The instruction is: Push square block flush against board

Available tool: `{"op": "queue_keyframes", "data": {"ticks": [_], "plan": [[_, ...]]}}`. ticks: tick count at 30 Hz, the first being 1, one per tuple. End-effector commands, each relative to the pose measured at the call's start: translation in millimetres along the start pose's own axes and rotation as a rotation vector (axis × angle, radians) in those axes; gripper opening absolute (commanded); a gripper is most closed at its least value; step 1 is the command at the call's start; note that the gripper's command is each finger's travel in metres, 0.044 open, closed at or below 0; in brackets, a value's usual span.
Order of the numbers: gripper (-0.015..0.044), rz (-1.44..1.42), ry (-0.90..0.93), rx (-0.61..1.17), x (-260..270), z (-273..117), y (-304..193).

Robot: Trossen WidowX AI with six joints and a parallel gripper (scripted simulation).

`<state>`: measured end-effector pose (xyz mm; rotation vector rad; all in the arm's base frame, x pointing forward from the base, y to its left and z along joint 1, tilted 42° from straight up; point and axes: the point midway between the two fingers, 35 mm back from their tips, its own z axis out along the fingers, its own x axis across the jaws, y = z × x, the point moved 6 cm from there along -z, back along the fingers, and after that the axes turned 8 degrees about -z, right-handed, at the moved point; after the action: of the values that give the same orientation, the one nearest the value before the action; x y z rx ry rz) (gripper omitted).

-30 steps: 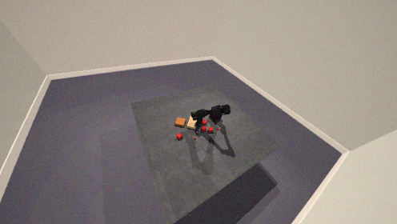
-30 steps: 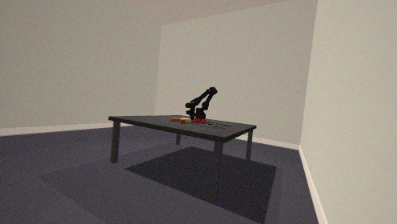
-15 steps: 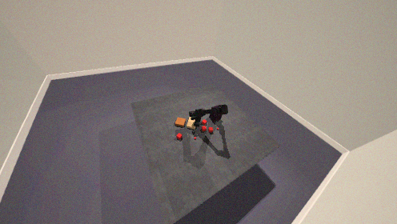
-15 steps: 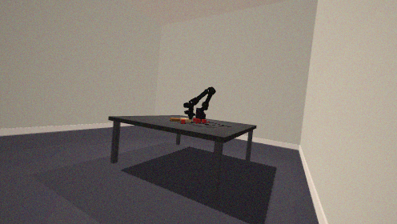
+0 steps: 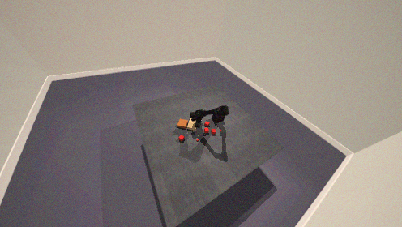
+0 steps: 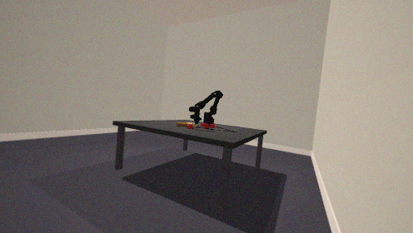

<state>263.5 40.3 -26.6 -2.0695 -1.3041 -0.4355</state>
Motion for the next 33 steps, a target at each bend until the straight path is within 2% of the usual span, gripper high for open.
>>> {"op": "queue_keyframes", "data": {"ticks": [1, 30, 33], "plan": [[0.0, -0.006, -0.003, -0.004, 0.3, 0.2, 0.4], [0.0, -0.004, -0.003, -0.001, 6.5, 1.0, -46.8], [0.0, -0.005, -0.007, -0.005, 6.4, -19.5, -40.8]]}}
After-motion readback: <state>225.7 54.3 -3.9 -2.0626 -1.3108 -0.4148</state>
